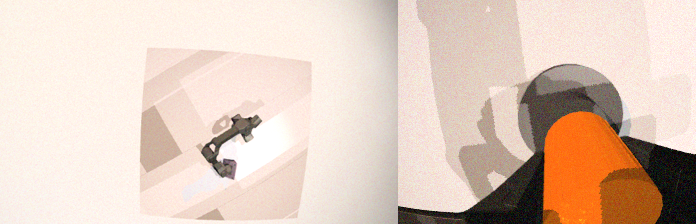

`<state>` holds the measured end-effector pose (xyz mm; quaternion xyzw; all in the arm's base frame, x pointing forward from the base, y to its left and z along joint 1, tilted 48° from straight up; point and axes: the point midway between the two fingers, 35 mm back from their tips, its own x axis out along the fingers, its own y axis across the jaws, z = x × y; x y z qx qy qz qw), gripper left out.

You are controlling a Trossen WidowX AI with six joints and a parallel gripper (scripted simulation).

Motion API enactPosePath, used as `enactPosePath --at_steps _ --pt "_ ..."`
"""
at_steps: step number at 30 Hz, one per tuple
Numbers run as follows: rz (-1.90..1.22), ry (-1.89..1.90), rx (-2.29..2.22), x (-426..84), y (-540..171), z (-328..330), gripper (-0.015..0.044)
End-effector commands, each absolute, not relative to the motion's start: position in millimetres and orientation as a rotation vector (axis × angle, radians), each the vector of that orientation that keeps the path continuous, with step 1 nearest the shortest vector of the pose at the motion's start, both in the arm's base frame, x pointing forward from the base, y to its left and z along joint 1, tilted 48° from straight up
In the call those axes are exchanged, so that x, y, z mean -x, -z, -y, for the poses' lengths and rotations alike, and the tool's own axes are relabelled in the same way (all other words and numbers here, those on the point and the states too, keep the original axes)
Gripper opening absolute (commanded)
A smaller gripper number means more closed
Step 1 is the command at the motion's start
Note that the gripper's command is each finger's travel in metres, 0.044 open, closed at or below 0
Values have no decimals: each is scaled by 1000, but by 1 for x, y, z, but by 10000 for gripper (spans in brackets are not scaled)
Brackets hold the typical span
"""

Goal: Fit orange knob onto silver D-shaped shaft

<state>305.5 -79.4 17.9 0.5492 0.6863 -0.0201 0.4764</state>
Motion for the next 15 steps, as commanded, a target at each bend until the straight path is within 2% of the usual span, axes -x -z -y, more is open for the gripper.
enactPosePath --at_steps 1,7,15 --pt "-1668 37 -1334 -307 -20 82 0" --pt "-1629 -119 -1191 -307 -19 82 0" --pt "-1627 -127 -1183 -306 -17 80 0"
